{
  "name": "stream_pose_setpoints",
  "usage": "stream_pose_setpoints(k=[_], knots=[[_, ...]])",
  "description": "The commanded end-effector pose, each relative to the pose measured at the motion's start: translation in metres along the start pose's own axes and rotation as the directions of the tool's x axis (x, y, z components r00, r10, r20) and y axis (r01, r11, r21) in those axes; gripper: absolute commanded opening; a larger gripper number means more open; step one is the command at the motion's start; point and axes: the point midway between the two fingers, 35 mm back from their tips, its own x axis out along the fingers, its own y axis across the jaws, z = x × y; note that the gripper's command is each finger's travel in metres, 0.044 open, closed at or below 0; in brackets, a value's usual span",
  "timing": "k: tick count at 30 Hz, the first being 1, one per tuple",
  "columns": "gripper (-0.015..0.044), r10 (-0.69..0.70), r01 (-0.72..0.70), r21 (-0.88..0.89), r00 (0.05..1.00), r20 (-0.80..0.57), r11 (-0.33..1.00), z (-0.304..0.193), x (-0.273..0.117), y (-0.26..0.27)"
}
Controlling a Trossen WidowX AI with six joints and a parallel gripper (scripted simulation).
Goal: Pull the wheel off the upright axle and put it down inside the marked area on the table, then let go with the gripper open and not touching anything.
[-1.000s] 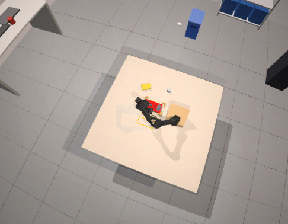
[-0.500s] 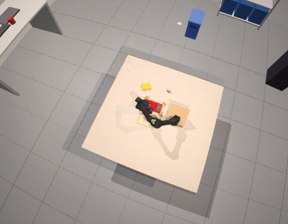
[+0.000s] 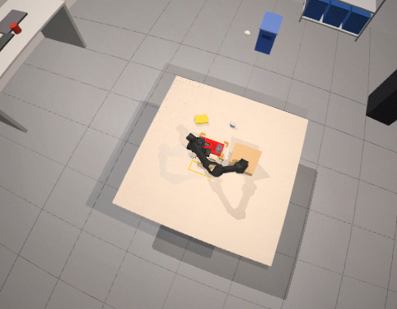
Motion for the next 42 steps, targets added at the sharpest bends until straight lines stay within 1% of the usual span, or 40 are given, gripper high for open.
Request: stream_pose_setpoints(k=[1,27,30,37,38,39,42], knots=[[0.0,-0.002,0.002,-0.006,1.0,0.001,1.0,0.0,-0.001,0.0],[0.0,-0.001,0.001,-0.004,1.0,0.001,1.0,0.0,-0.01,-0.001],[0.0,-0.001,0.001,-0.004,1.0,0.001,1.0,0.0,-0.015,0.0],[0.0,-0.001,0.001,-0.004,1.0,0.001,1.0,0.0,-0.044,-0.001],[0.0,-0.001,0.001,-0.004,1.0,0.001,1.0,0.0,-0.045,0.0],[0.0,0.001,-0.001,0.003,1.0,-0.001,1.0,-0.001,-0.036,0.0],[0.0,0.001,-0.001,0.003,1.0,0.0,1.0,-0.012,-0.037,-0.005]])
